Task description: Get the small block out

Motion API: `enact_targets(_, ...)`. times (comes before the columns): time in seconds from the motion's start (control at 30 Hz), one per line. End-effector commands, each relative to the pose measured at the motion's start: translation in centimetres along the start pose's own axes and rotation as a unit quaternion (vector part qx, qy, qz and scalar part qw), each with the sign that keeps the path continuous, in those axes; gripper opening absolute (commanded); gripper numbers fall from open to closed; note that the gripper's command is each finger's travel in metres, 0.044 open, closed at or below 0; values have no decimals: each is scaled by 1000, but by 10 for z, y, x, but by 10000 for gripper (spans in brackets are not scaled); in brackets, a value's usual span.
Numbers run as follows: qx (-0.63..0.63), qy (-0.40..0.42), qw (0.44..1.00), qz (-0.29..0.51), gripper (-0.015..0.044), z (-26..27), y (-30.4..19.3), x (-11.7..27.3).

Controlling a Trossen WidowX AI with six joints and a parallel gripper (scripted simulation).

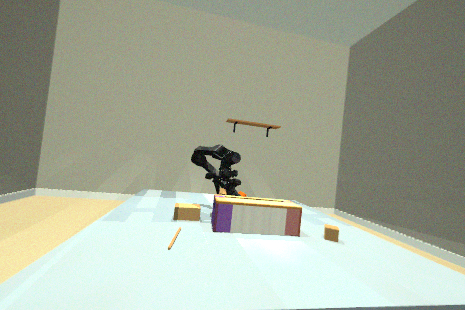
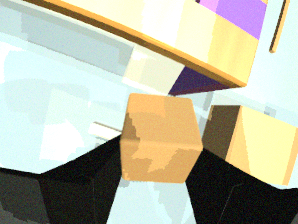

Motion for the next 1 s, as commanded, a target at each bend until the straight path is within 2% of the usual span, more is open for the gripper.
enact_targets(0.0, 81, -7, 997, 0, 0, 0, 2, 4)
enact_targets(0.23, 232, -17, 973, 3, 0, 1, 3, 9)
enact_targets(0.47, 377, -26, 926, 7, 0, 3, 4, 15)
enact_targets(0.7, 513, -36, 858, 14, 0, 4, 6, 21)
enact_targets(0.97, 653, -47, 755, 24, 0, 5, 7, 28)
Point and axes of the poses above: the point midway between the two fingers, 35 mm back from their tips, its own x axis back along the fingers, its own z axis across the jaws, y = z × x, the point moved 10 cm from there along x, back along the fingers, and after that the axes turned 3 degrees about x, right-handed, at the moved point
